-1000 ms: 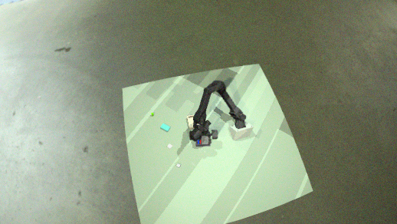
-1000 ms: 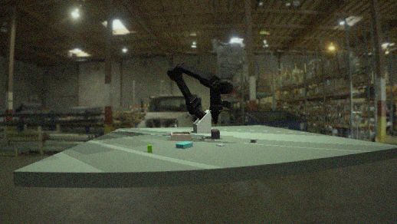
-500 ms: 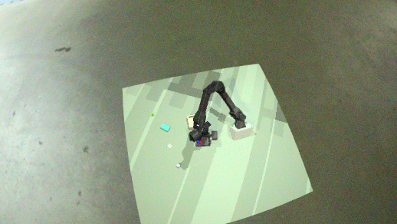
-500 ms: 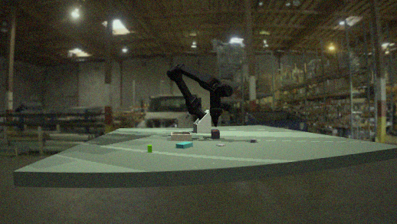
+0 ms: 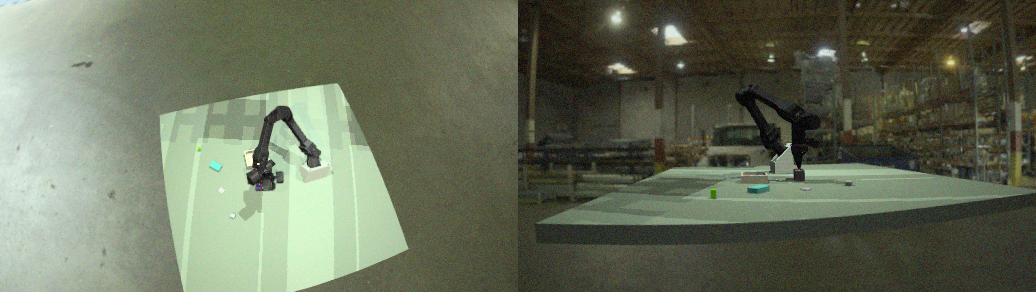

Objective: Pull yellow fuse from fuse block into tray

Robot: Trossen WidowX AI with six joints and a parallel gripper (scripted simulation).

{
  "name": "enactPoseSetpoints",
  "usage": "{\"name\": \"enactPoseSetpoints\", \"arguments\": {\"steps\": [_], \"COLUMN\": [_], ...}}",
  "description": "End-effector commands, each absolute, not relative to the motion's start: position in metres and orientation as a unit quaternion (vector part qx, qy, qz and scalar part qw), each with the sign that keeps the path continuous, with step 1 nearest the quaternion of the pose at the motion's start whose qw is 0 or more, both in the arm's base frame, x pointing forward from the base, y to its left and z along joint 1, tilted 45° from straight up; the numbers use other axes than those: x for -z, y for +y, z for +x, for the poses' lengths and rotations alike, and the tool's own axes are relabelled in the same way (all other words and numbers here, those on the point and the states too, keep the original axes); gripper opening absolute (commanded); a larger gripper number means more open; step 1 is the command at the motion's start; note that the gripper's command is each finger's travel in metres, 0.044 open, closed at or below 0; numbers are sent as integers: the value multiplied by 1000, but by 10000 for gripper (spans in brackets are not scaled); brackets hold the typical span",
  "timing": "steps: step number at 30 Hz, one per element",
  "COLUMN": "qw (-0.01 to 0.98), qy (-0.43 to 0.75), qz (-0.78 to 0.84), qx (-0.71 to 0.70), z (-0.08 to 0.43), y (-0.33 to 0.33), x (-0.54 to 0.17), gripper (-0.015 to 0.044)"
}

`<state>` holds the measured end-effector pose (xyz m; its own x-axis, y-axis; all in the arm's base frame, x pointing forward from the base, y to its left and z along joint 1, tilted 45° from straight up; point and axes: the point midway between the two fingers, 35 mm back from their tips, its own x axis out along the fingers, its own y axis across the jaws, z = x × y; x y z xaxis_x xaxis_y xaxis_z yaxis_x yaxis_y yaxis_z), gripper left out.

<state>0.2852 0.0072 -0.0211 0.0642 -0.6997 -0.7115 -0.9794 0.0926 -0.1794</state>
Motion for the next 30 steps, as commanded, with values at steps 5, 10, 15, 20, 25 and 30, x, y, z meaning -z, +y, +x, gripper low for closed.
{"name": "enactPoseSetpoints", "arguments": {"steps": [5, 10, 15, 20, 25, 30], "qw": [341, 341, 341, 341, 341, 345], "qy": [653, 653, 653, 653, 653, 653], "qz": [-645, -645, -645, -645, -645, -643], "qx": [-203, -203, -203, -202, -202, -202], "z": [285, 285, 285, 285, 286, 285], "y": [5, 5, 3, 0, -2, -1], "x": [22, 22, 24, 28, 29, 29], "gripper": [62, 62, 62, 62, 62, 48]}}
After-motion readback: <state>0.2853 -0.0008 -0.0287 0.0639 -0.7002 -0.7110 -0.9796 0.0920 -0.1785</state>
